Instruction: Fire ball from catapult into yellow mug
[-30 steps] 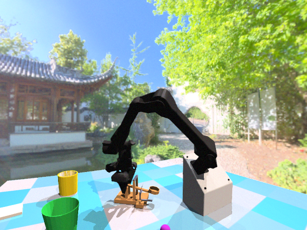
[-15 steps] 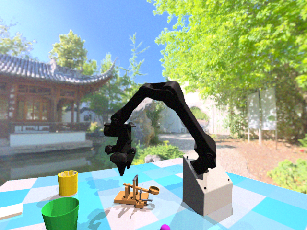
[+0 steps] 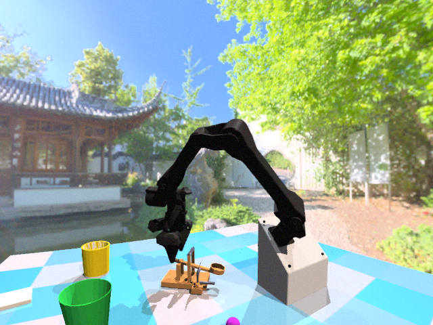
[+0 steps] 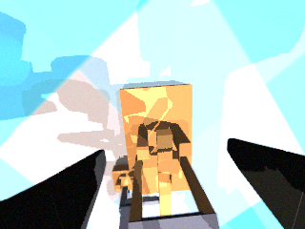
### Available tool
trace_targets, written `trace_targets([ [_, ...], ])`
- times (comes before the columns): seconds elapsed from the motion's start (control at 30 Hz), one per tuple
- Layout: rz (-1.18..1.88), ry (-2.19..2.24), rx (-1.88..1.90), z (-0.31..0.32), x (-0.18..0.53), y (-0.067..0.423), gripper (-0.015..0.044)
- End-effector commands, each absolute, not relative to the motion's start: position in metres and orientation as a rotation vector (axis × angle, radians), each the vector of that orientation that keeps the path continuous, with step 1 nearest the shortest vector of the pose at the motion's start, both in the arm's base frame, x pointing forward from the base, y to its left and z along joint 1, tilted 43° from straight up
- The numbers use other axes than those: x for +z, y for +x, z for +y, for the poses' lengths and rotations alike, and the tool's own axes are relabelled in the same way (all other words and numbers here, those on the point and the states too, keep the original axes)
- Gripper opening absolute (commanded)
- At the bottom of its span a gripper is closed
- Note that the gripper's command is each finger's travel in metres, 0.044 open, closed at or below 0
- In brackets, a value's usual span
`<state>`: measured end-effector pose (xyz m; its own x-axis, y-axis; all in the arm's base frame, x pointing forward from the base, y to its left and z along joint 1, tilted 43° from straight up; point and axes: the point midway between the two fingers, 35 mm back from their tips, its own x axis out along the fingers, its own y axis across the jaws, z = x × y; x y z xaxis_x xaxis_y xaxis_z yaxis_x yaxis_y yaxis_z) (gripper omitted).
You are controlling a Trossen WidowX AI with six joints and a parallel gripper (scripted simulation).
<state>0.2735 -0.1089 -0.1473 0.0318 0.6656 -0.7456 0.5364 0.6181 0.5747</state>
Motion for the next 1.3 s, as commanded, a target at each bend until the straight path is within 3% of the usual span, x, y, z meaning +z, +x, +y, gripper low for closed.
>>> trace_targets([
  [0.0,1.631,1.022,0.134,-0.102,-0.153,0.273,0.044],
  [1.07,1.631,1.024,0.137,-0.071,-0.185,0.274,0.044],
  [1.27,1.628,1.017,0.137,-0.074,-0.184,0.275,0.0282],
])
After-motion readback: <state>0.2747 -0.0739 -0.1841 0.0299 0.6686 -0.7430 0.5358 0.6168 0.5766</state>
